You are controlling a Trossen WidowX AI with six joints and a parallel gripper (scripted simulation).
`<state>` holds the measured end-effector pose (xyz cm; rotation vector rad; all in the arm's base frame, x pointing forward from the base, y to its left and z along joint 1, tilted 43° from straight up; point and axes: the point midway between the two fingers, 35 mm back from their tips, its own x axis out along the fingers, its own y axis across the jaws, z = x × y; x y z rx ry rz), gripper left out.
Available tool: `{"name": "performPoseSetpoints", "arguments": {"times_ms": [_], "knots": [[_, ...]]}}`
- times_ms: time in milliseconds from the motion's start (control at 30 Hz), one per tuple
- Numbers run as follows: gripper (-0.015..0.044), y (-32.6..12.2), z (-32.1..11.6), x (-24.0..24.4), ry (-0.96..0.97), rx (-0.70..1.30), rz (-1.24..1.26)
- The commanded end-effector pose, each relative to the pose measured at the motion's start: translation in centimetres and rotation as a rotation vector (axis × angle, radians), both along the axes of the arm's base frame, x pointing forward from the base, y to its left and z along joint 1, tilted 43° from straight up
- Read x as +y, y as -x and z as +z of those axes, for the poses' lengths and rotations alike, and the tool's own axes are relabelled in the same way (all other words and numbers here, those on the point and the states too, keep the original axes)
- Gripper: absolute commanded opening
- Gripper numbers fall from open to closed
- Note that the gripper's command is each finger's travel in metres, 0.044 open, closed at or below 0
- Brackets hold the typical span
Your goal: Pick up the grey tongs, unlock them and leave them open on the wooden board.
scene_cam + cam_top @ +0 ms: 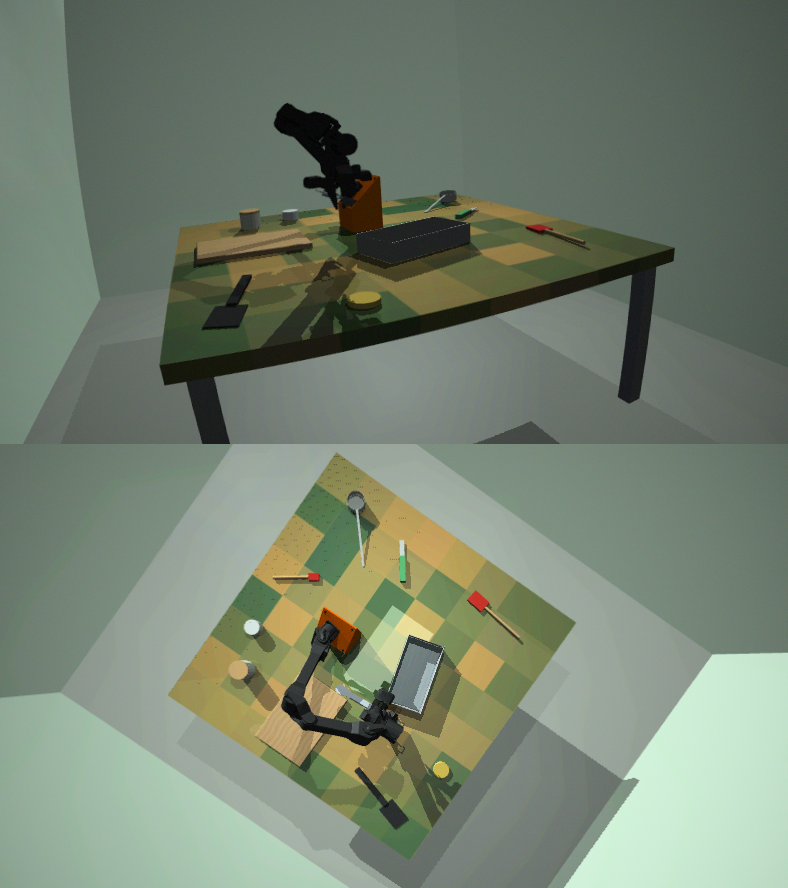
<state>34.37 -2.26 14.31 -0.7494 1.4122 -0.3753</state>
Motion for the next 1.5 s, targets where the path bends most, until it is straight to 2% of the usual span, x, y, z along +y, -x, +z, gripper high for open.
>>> {"name": "performPoseSetpoints", "arguments": {"times_ms": [0,1467], "knots": [[-0.015,0.1,0.9,-0.4,-0.025,-0.121,-0.126],[-0.015,2.8,6.5,-4.5,-0.282,-1.221,-1.375]]}}
